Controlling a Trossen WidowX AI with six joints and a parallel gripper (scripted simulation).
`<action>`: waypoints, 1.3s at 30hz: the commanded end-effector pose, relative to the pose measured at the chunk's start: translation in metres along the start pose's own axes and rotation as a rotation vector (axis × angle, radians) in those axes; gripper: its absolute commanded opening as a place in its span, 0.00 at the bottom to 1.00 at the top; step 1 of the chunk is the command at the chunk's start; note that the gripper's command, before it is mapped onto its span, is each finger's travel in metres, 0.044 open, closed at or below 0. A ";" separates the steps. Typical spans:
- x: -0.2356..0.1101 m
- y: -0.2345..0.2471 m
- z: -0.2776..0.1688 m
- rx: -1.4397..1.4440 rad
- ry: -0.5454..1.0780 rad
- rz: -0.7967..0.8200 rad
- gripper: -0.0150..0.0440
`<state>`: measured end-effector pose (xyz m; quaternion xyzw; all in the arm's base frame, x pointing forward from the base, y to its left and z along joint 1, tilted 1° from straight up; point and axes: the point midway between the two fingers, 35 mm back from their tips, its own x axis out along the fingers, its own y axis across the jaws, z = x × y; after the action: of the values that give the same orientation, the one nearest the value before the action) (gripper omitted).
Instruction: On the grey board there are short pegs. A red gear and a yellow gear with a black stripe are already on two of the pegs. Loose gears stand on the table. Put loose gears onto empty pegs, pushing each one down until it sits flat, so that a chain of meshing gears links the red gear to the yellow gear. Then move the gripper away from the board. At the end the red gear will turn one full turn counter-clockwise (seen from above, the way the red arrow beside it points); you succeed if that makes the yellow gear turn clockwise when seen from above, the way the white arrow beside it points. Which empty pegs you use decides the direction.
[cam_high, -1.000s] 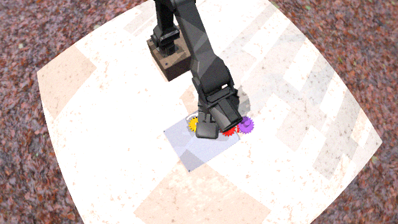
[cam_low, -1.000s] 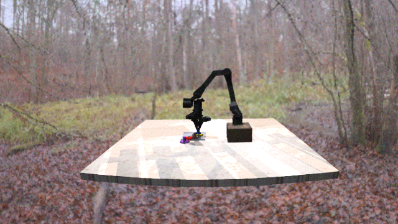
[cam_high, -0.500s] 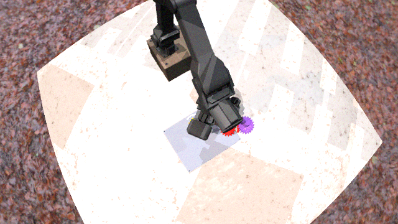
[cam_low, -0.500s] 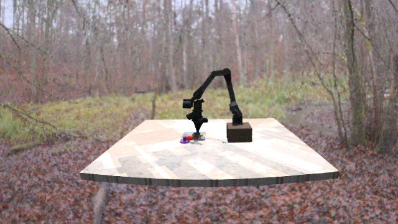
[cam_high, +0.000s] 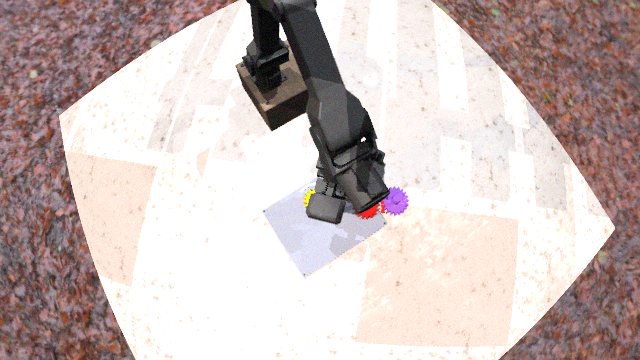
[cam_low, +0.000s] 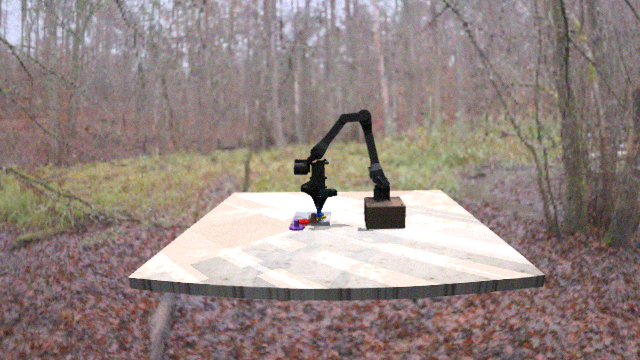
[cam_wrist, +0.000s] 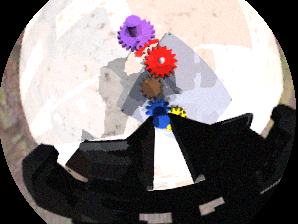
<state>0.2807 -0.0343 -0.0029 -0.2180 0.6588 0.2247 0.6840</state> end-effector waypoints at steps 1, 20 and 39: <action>0.000 0.001 0.000 -0.083 0.000 0.001 0.25; 0.012 0.001 0.000 -0.151 0.000 0.001 0.25; 0.013 0.000 0.000 0.186 0.000 0.001 0.25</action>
<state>0.2813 -0.0349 -0.0141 -0.1487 0.6768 0.1580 0.7035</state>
